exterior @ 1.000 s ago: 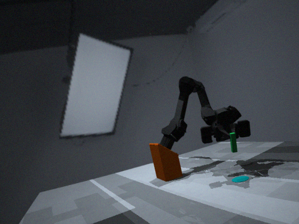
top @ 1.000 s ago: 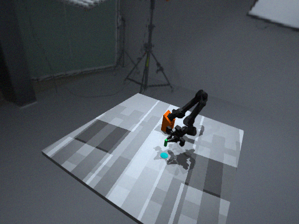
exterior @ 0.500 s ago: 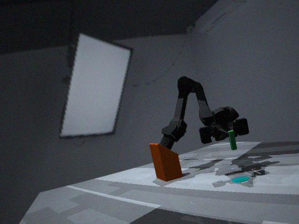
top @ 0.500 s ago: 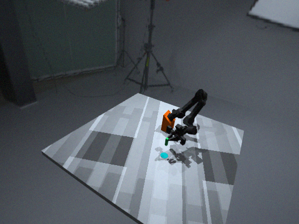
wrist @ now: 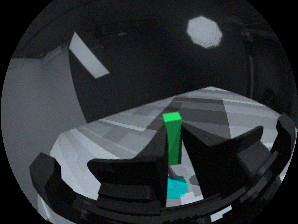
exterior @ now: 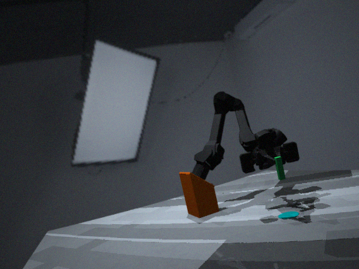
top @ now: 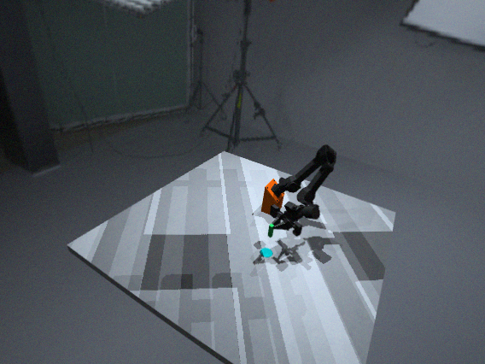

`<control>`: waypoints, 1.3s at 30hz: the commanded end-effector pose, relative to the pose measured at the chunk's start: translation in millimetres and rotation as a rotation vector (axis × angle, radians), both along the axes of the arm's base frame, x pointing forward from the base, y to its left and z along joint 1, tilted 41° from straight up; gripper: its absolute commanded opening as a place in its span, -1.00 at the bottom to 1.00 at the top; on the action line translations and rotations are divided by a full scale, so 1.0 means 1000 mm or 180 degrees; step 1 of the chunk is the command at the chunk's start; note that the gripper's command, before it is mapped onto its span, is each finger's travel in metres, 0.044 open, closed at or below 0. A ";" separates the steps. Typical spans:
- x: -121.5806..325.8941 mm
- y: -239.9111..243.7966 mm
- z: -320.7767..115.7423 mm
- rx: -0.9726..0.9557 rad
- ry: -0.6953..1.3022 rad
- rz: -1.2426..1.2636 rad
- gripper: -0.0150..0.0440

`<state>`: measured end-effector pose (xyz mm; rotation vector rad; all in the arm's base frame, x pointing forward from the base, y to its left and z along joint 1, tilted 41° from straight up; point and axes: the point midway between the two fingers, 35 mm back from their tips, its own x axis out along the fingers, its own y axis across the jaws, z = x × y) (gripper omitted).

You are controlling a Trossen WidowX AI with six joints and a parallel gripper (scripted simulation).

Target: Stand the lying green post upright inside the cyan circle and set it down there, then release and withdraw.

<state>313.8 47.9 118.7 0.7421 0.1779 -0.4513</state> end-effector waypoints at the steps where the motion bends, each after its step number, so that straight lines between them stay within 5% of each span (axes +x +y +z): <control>1: 0.002 0.005 -0.007 0.0002 0.0016 -0.0013 -0.42; 39: 0.007 0.068 -0.082 -0.0009 0.0044 0.0011 -0.42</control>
